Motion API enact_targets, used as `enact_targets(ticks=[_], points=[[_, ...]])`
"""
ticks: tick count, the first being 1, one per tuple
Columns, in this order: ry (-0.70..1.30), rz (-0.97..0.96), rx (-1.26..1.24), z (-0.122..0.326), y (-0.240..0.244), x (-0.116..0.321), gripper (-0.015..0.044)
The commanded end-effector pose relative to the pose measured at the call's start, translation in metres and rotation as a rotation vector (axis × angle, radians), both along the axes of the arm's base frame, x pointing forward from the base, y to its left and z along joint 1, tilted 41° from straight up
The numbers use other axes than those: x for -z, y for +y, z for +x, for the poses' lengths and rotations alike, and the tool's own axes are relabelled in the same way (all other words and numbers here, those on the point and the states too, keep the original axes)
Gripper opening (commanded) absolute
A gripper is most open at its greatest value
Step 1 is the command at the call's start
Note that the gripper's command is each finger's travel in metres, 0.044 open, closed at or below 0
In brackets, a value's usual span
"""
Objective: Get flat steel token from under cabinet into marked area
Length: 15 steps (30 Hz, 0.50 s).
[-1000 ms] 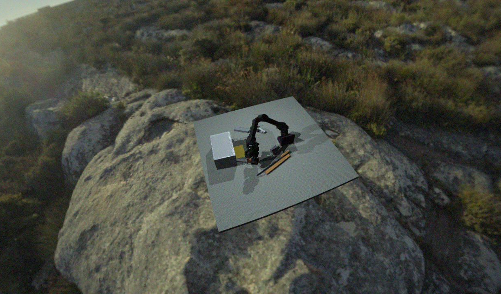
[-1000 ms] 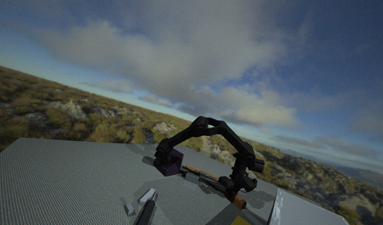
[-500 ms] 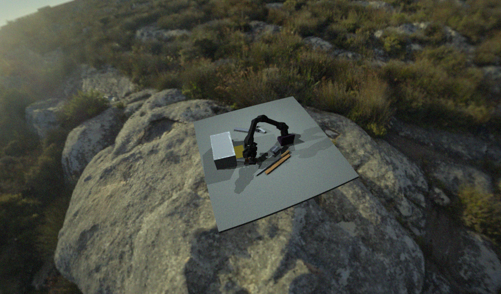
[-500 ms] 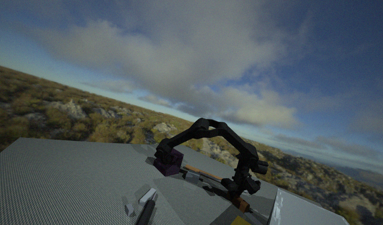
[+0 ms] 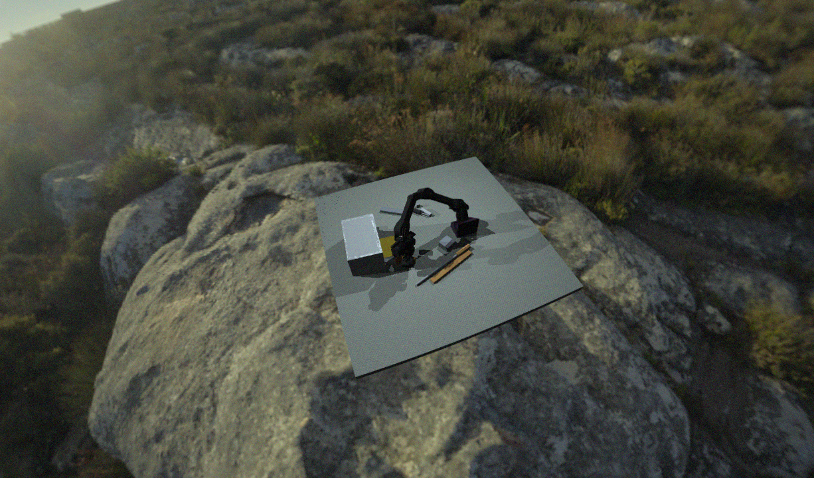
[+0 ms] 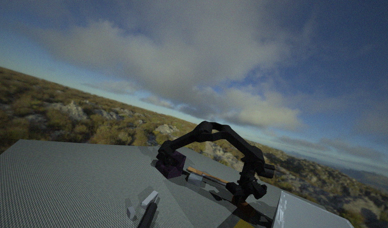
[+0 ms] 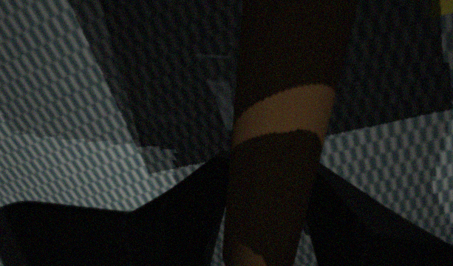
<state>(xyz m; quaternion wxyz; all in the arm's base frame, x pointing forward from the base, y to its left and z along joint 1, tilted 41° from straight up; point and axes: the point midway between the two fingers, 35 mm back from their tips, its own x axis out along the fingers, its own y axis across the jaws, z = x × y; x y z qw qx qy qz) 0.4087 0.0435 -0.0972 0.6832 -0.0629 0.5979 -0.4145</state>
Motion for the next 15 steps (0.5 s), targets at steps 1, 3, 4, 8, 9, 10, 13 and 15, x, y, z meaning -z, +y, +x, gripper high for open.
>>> enact_targets(ticks=[1, 3, 4, 8, 9, 10, 13, 15], points=[[-0.002, 0.003, 0.001, 0.002, -0.0027, -0.0018, 0.0], [-0.002, 0.003, 0.001, 0.0012, -0.0039, -0.0026, 0.0], [-0.002, 0.003, 0.001, 0.0007, -0.0047, -0.0031, 0.0], [-0.002, 0.003, 0.001, -0.0013, -0.0075, -0.0052, 0.0], [-0.002, 0.003, 0.001, -0.0018, -0.0082, -0.0057, 0.0], [-0.001, 0.002, 0.001, -0.0023, -0.0089, -0.0062, 0.0], [-0.001, 0.002, 0.001, -0.0039, -0.0111, -0.0077, 0.0], [-0.001, 0.002, 0.001, -0.0049, -0.0125, -0.0088, 0.0]])
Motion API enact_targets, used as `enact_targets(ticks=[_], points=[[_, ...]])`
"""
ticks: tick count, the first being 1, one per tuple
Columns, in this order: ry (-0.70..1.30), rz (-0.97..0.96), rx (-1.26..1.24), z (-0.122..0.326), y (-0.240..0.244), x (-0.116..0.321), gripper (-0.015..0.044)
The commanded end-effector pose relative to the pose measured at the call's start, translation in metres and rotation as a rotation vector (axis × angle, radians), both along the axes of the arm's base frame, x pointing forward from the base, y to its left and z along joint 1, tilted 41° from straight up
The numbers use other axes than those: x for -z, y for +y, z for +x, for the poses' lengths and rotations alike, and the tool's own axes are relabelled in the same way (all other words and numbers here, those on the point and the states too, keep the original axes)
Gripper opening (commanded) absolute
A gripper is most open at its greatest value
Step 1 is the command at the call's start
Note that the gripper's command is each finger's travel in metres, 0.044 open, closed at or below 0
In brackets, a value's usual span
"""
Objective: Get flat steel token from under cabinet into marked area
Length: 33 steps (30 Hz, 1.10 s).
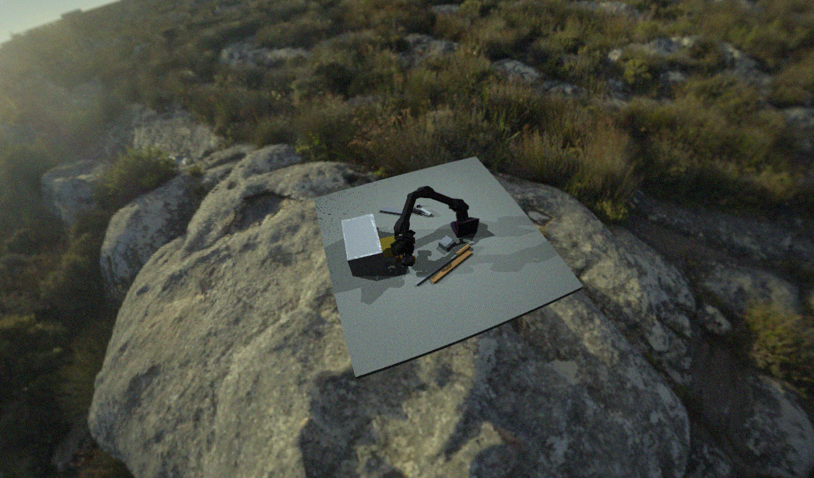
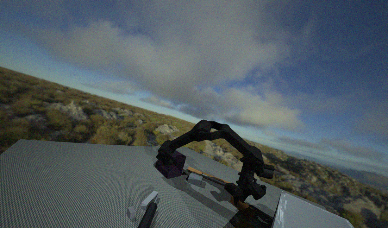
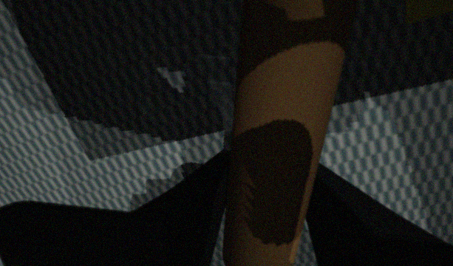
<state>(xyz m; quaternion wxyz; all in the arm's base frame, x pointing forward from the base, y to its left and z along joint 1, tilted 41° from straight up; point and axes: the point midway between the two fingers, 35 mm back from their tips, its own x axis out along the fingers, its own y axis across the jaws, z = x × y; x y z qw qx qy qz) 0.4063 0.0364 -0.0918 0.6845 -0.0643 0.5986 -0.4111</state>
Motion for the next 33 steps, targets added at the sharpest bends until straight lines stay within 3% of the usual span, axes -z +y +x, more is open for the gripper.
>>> enact_targets(ticks=[1, 33], points=[[-0.002, -0.001, 0.009, -0.003, -0.006, -0.004, 0.0], [-0.001, -0.003, 0.009, -0.018, -0.026, -0.021, 0.0]])
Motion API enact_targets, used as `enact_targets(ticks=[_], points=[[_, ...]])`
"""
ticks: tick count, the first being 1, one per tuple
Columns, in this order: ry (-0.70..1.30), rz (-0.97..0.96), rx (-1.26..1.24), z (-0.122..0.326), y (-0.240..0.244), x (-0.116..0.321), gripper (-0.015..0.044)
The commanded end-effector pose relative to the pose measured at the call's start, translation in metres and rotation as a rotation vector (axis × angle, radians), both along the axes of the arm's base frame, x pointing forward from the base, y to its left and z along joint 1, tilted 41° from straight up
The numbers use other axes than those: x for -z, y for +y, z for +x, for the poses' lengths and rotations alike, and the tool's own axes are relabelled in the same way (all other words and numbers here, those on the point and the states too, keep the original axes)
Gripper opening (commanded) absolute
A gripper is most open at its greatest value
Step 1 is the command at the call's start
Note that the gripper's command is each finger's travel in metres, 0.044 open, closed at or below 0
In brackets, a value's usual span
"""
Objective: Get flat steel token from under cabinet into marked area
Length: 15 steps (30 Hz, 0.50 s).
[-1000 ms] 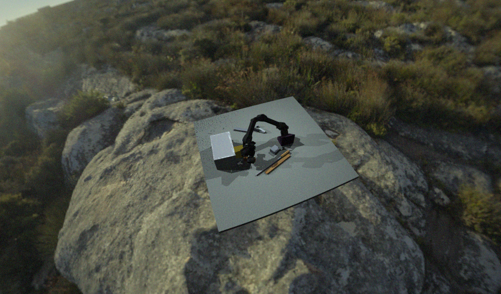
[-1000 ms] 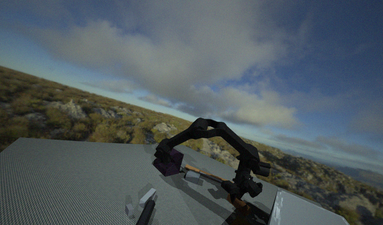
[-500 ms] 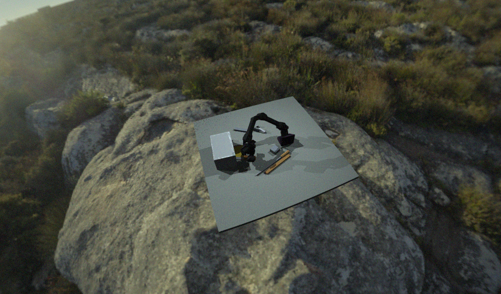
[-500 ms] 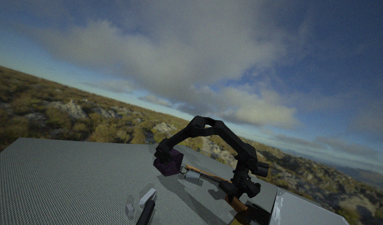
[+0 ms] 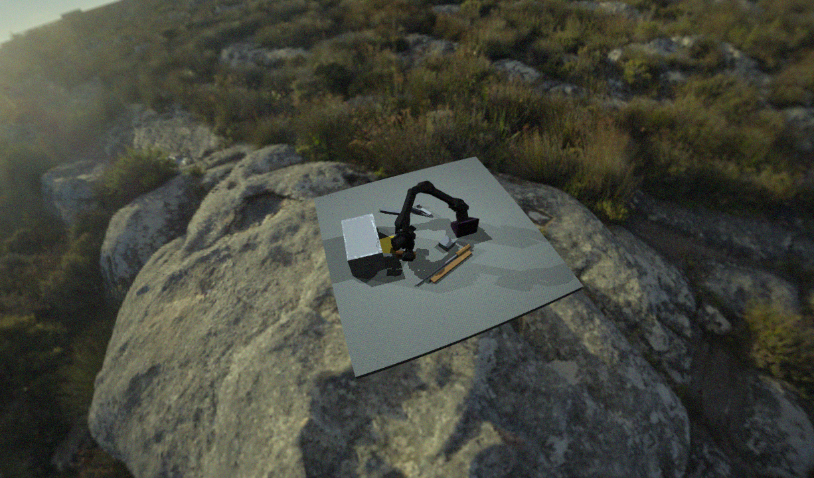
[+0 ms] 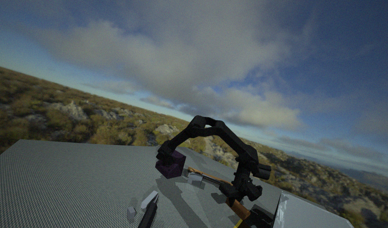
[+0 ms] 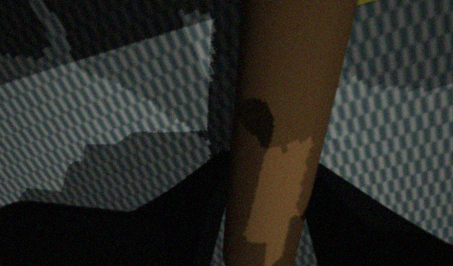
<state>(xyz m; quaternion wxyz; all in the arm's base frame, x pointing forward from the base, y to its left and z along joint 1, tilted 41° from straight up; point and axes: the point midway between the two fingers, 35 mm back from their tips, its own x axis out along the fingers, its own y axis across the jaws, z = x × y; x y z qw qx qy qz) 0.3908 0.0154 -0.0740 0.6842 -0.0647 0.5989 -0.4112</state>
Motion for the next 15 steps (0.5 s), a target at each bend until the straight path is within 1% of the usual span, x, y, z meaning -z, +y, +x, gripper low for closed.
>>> enact_targets(ticks=[1, 15], points=[[-0.002, -0.002, 0.009, -0.0033, -0.0059, -0.0037, 0.0], [-0.001, -0.003, 0.009, -0.0097, -0.0144, -0.011, 0.0]])
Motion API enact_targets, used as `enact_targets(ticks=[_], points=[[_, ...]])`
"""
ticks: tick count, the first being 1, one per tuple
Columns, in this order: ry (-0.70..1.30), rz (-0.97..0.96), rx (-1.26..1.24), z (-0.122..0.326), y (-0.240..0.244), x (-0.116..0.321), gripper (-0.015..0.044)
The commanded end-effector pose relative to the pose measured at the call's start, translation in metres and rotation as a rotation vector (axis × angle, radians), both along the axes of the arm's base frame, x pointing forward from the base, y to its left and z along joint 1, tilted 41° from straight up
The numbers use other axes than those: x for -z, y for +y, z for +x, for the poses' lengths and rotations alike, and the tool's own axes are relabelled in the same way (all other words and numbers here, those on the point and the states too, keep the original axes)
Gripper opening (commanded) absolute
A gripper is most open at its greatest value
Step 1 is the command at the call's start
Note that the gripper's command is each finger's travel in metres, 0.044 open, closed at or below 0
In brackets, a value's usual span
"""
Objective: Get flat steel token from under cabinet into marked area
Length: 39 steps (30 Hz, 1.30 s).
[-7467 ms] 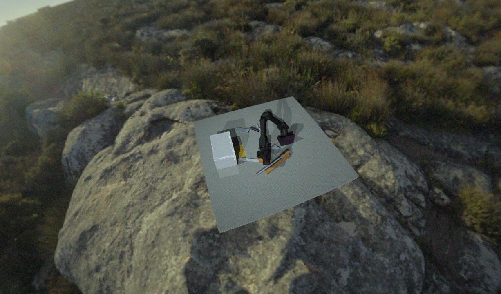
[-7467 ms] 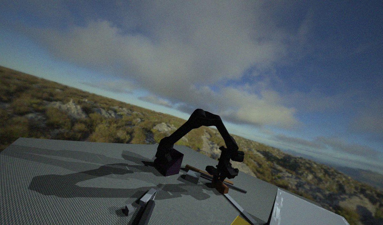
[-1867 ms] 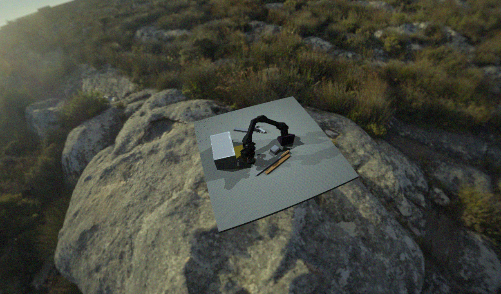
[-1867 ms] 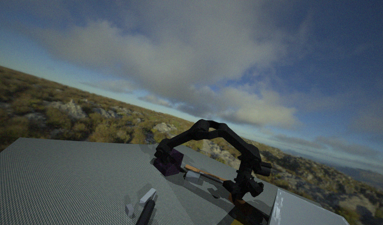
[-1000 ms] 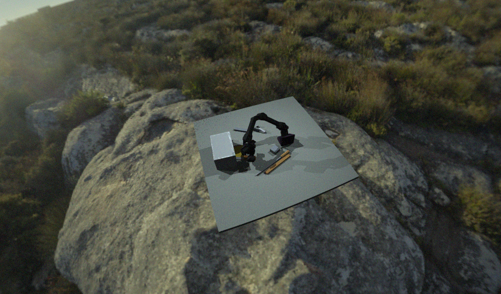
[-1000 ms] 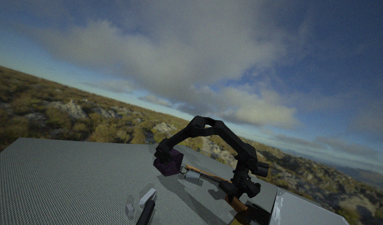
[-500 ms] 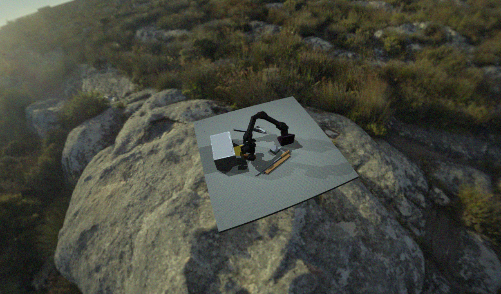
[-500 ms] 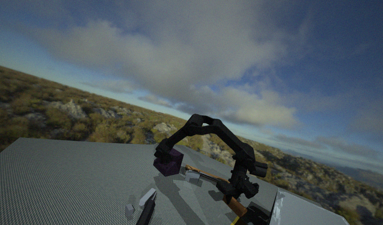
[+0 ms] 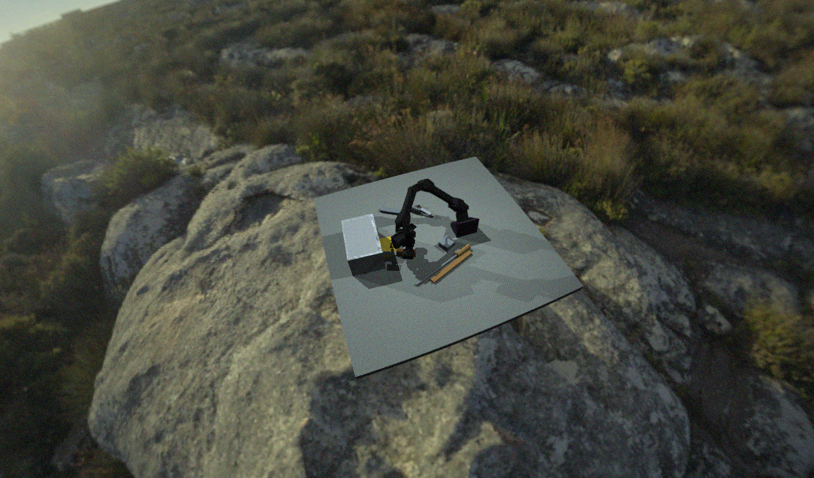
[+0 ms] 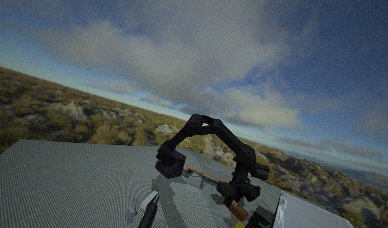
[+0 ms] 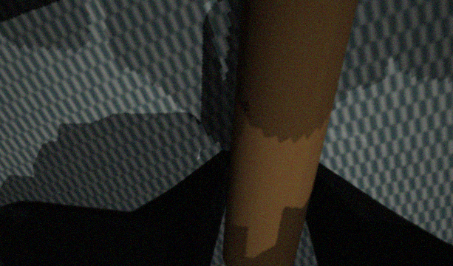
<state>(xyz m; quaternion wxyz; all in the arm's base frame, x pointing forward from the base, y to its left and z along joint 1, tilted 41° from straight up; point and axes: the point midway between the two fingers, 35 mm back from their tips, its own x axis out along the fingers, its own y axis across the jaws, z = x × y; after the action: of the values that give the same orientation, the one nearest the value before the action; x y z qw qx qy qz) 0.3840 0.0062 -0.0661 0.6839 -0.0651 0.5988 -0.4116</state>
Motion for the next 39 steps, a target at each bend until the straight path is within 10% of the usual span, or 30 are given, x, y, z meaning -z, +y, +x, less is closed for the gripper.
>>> enact_targets(ticks=[1, 39], points=[[-0.001, -0.002, 0.008, -0.003, -0.006, -0.004, 0.0], [0.0, -0.002, 0.008, -0.024, -0.011, -0.009, 0.0]])
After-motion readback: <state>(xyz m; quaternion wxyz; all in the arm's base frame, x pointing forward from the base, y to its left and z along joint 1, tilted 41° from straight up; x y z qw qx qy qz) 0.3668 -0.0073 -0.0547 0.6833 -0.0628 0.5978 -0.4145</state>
